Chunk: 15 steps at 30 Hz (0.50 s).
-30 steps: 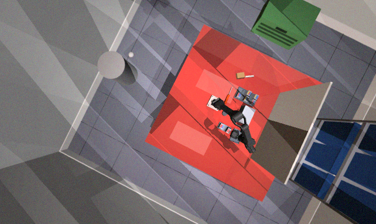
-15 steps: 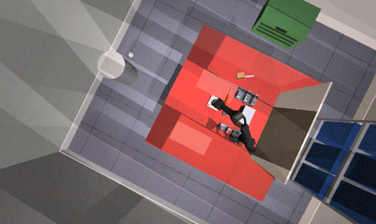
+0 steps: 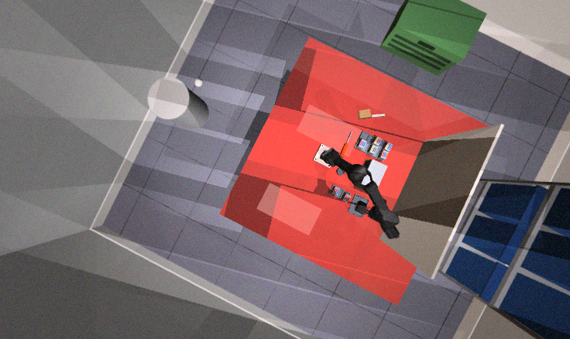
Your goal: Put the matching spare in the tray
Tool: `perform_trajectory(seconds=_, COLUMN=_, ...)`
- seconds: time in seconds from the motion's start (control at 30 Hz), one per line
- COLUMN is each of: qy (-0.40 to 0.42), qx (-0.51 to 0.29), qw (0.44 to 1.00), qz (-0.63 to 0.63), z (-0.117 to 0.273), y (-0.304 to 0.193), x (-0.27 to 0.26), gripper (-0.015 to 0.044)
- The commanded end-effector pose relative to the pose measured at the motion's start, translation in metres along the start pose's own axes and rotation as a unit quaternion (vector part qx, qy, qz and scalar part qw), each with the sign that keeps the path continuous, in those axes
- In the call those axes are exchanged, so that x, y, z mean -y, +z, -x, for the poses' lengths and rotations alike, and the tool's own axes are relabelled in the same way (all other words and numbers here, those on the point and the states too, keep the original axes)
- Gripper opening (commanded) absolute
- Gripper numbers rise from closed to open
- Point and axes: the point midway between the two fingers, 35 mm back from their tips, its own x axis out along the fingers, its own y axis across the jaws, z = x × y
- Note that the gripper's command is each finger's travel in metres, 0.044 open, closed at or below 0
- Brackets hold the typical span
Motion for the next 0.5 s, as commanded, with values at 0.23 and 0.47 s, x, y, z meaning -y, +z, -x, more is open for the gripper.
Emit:
perform_trajectory(seconds=0.23, qy=-0.001, qx=-0.001, qw=1.000, qz=0.000, z=0.0040, y=0.0003, x=-0.0004, gripper=0.0440)
perform_trajectory(seconds=0.47, qy=-0.001, qx=-0.001, qw=1.000, qz=0.000, z=0.0040, y=0.0003, x=-0.0004, gripper=0.0440)
